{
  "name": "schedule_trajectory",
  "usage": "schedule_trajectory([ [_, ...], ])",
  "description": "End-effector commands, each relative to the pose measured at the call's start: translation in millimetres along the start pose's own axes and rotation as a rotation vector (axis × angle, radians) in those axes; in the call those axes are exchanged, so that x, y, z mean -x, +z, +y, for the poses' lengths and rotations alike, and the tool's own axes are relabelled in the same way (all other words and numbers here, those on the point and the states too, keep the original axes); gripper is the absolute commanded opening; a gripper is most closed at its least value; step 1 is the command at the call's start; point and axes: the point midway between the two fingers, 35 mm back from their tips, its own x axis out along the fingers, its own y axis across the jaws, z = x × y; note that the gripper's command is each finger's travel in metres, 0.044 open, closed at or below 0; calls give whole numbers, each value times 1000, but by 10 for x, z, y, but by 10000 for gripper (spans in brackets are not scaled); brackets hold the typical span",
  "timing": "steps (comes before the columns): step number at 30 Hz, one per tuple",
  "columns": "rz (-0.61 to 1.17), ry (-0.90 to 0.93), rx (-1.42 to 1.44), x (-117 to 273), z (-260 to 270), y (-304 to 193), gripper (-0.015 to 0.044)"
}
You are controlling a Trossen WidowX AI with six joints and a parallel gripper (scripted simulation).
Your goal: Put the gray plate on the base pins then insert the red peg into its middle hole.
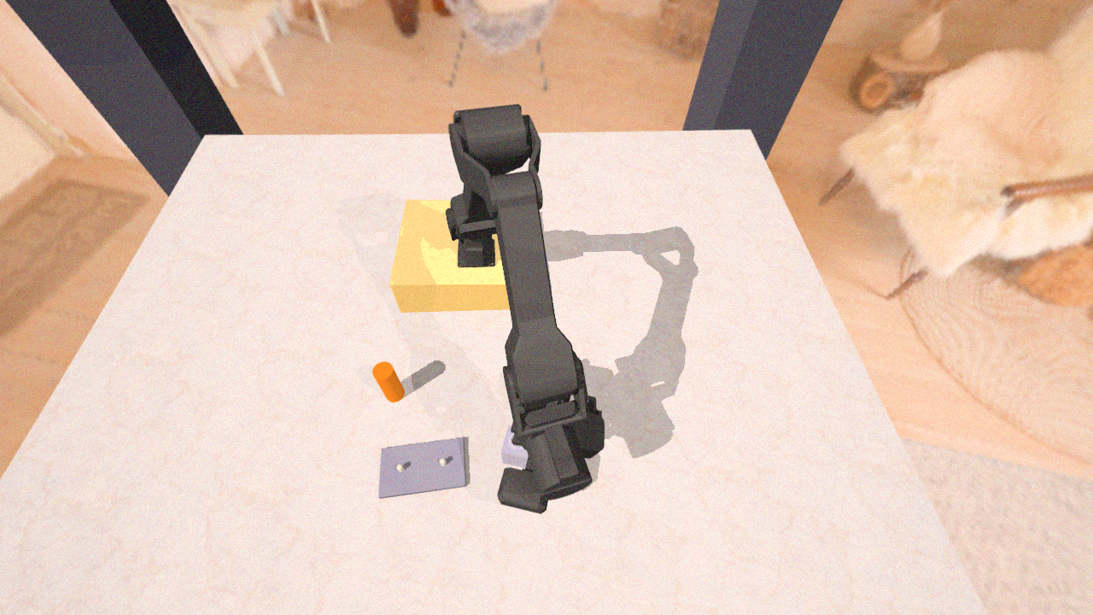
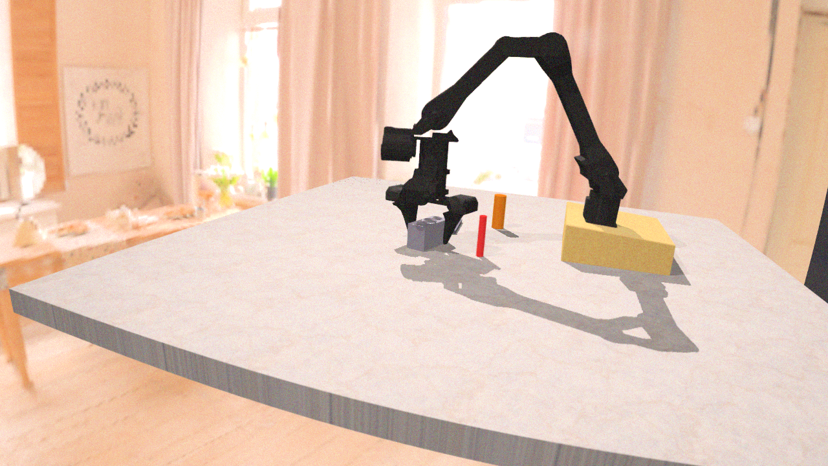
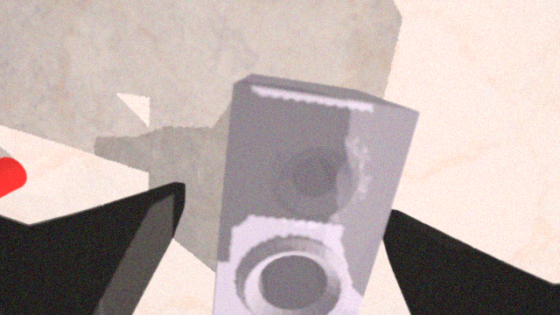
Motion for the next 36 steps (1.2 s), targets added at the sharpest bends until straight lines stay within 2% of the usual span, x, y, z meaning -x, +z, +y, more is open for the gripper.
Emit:
schedule_trajectory([
  [1, 4, 2, -2, -20, 4, -7, 256],
  [6, 4, 2, -2, -20, 4, -7, 125],
  [25, 4, 2, -2, -20, 4, -7, 0],
  [36, 4, 2, -2, 267, -42, 7, 0],
])
